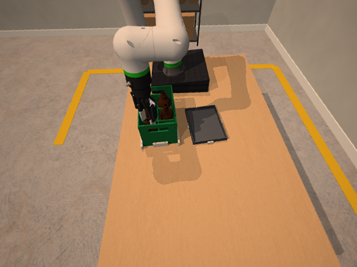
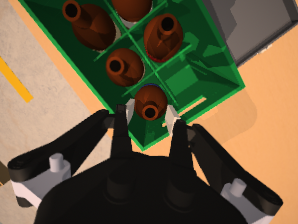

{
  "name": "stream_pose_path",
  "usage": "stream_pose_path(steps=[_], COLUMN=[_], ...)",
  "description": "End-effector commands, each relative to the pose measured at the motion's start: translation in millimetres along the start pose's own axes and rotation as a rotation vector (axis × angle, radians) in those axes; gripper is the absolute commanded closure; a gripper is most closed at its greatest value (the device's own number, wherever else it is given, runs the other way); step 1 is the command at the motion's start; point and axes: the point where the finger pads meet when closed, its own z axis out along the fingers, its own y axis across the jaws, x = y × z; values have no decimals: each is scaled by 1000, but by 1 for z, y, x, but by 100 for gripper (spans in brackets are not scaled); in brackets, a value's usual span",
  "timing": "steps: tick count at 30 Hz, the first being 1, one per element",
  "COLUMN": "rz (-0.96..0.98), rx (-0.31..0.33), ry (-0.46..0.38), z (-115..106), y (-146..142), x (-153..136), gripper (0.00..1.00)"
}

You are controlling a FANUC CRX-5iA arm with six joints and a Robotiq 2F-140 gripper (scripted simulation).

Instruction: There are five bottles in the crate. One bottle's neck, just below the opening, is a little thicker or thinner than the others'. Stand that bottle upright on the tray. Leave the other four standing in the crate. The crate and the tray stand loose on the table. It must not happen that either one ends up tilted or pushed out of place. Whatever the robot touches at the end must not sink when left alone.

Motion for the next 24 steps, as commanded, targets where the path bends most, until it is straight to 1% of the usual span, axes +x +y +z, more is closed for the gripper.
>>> stream_pose_path(steps=[1,20,21,24], rz=[0,0,0,0], rx=[-1,-1,-1,-1], ry=[-2,-2,-2,-2], z=[-1,-1,-1,-1], y=[0,0,0,0], x=[-1,-1,-1,-1], gripper=[56,56,90,90])
